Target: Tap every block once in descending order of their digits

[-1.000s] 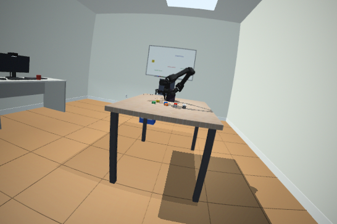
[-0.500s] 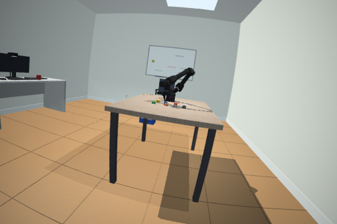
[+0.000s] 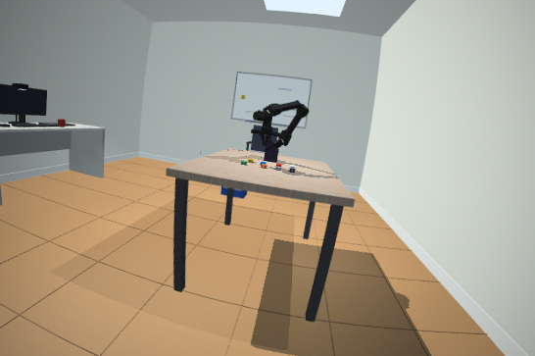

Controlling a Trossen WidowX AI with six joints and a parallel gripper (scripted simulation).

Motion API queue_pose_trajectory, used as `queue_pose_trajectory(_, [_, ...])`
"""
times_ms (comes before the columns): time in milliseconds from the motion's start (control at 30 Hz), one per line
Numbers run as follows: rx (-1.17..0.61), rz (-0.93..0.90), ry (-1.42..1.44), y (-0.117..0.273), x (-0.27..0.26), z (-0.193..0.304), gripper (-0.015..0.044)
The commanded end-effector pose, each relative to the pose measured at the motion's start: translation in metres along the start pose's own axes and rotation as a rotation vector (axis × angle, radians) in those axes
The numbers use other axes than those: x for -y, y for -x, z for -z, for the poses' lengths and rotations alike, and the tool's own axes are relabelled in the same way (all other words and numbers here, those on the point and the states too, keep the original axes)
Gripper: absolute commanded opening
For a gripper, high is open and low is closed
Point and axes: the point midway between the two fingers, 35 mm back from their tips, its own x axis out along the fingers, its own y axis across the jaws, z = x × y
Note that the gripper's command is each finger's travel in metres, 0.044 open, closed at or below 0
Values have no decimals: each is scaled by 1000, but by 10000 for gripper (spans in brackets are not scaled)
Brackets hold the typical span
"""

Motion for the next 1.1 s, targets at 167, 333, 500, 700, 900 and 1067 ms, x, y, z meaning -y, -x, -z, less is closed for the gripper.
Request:
queue_pose_trajectory(167, [-24, 4, 1, 4, 71, 44, 20])
queue_pose_trajectory(333, [-25, 2, 1, 3, 81, 52, 20])
queue_pose_trajectory(500, [-23, 2, -9, -23, 82, 50, 20])
queue_pose_trajectory(700, [-24, -2, 3, -78, 80, 53, 20])
queue_pose_trajectory(900, [-23, -2, 3, -79, 80, 53, 20])
queue_pose_trajectory(1067, [-23, -2, 3, -87, 80, 53, 20])
